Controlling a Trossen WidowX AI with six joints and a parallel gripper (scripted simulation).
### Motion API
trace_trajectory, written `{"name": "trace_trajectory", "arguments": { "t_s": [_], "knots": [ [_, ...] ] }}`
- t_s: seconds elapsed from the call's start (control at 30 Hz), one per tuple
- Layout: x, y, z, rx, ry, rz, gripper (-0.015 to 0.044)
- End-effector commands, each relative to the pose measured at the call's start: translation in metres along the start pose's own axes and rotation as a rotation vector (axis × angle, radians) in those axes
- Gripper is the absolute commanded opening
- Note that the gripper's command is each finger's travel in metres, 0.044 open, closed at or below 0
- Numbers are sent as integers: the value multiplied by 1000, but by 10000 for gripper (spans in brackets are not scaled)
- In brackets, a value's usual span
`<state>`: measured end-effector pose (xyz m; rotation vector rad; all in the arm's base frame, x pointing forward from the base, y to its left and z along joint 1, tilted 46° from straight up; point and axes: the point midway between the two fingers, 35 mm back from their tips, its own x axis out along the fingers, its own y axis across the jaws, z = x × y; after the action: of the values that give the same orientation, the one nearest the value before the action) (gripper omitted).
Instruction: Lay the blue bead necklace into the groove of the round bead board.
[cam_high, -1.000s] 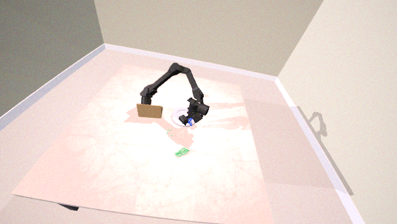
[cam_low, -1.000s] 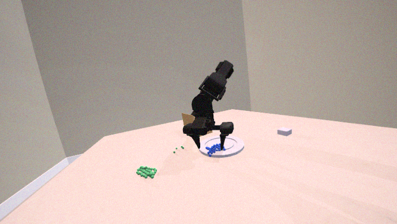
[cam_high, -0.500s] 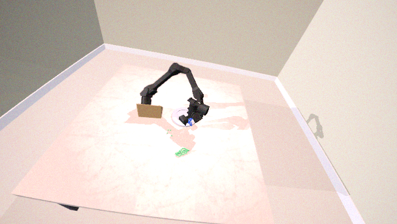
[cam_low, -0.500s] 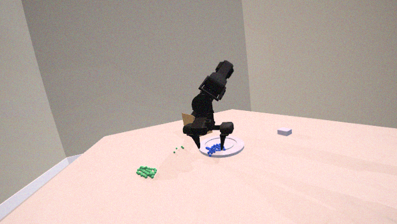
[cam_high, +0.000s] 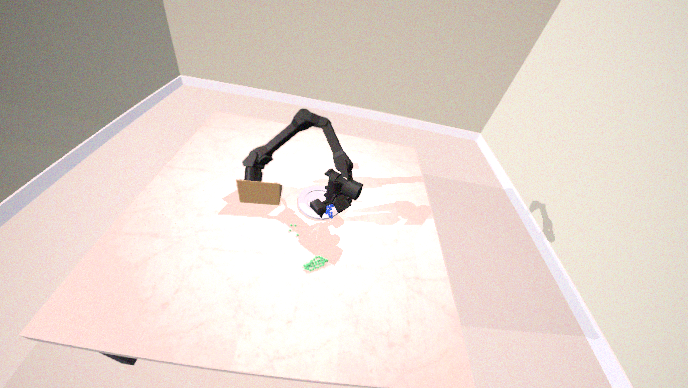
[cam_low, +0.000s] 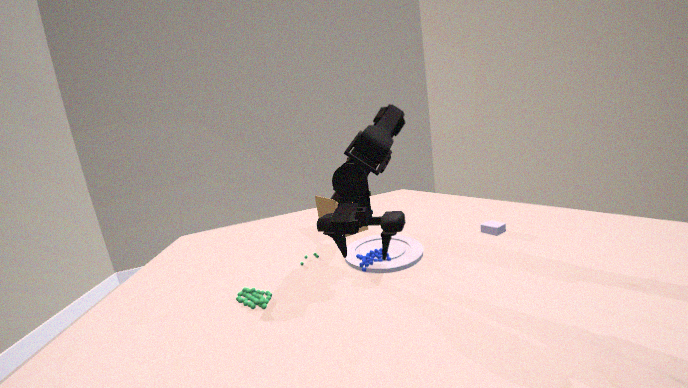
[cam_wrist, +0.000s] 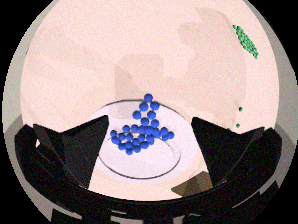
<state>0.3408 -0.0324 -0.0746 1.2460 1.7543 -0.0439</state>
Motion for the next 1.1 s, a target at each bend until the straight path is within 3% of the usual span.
{"name": "trace_trajectory", "arguments": {
  "t_s": [0.0,0.13,0.23,0.53,0.63,1.07],
  "knots": [
    [-5,0,4,61,-3,-2,387],
    [-26,3,18,366,-4,-2,282],
    [-27,3,18,382,-4,-2,204],
    [-3,3,18,382,-4,-2,200],
    [-12,4,20,375,-11,-1,200],
    [7,3,19,380,-5,-1,200]
  ]
}}
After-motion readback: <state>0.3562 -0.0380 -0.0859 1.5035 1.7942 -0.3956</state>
